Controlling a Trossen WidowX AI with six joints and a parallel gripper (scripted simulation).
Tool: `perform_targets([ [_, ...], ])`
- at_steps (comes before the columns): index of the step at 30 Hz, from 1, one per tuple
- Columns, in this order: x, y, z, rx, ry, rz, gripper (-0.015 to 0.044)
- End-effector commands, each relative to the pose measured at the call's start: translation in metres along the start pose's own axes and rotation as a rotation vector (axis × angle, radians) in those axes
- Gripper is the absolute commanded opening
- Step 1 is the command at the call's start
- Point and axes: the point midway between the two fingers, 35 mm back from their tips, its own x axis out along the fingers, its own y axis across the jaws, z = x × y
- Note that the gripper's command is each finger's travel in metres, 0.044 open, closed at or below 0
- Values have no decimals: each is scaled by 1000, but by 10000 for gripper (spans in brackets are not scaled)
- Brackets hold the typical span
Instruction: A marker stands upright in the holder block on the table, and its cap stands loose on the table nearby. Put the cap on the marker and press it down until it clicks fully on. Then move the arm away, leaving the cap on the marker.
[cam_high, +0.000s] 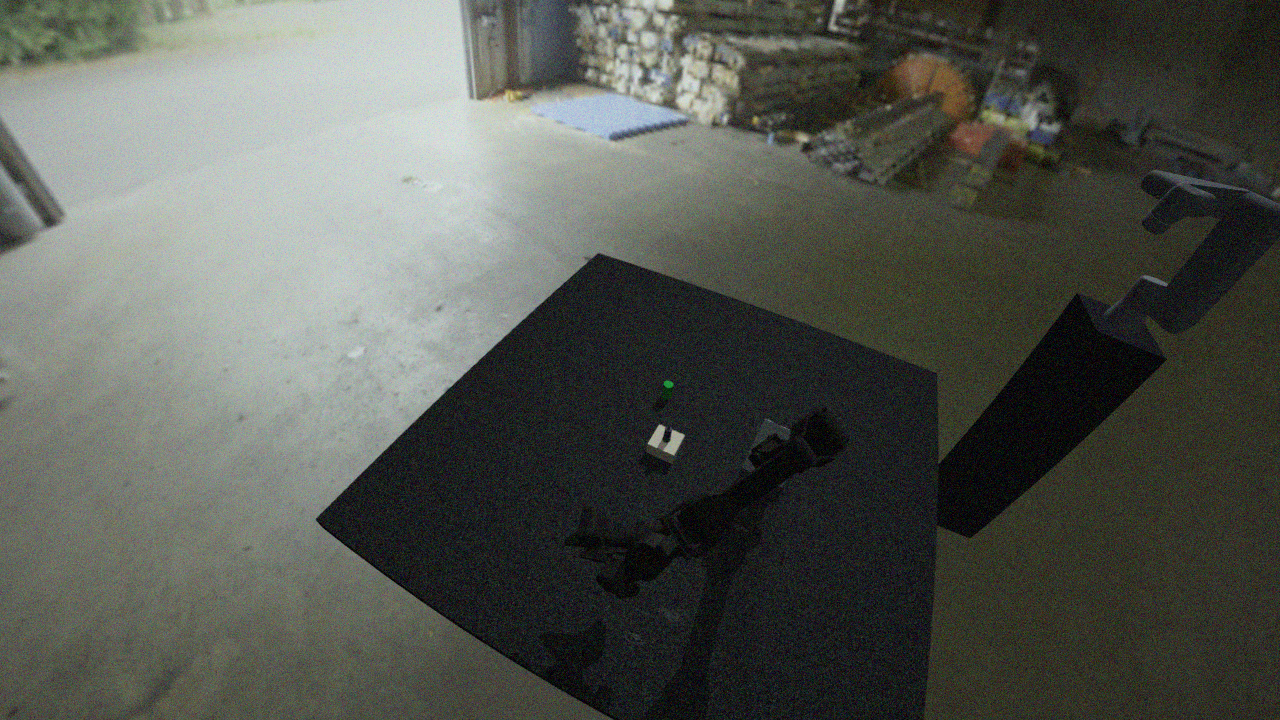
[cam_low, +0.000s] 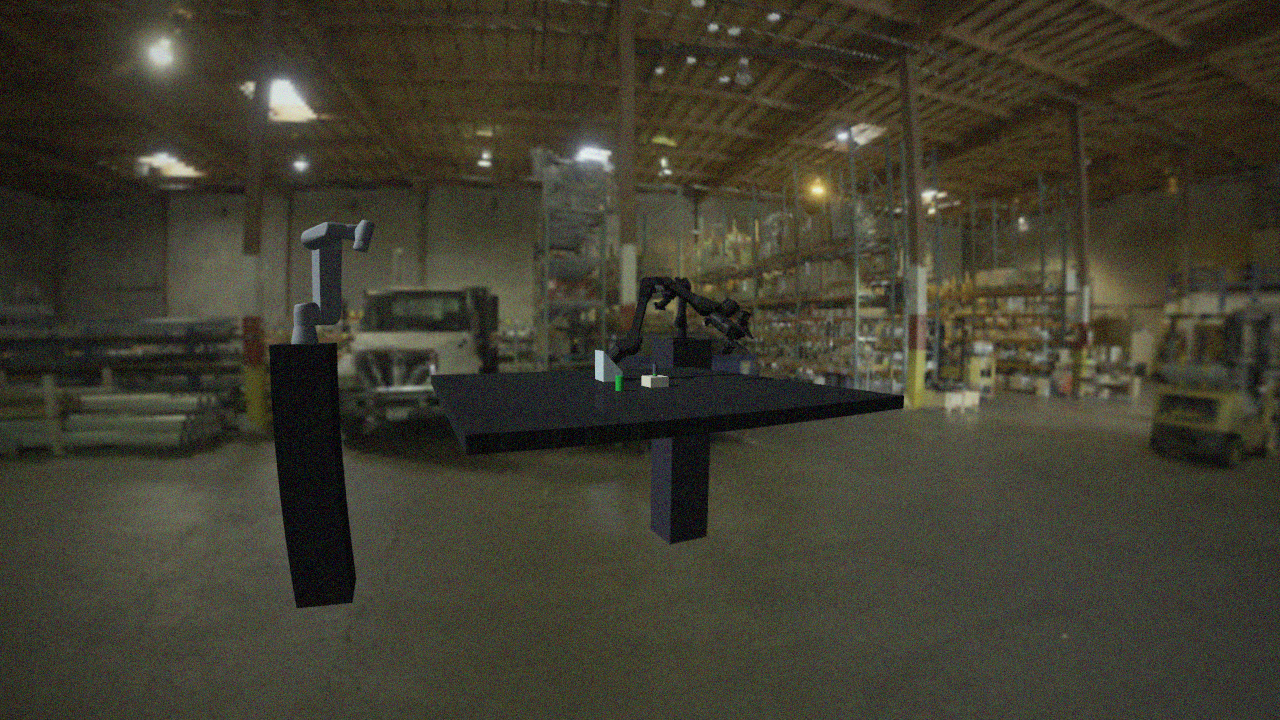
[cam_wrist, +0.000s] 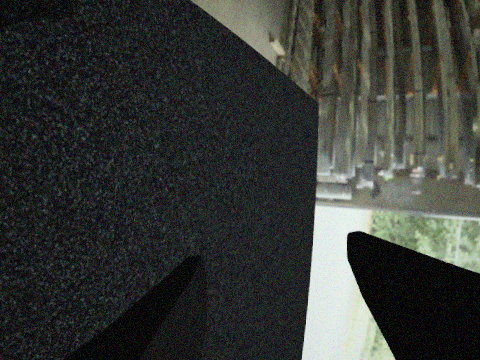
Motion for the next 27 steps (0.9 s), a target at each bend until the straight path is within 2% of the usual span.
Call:
perform_targets([
  [1, 45, 13, -57, -127, 188, 111, 237],
  [6, 76, 15, -138, -181, 388, 234, 237],
  [15, 86, 21, -257, -150, 617, 457, 237],
  [21, 63, 35, -357, -18, 740, 706, 237],
  [27, 14, 48, -443, 230, 783, 900, 237],
])
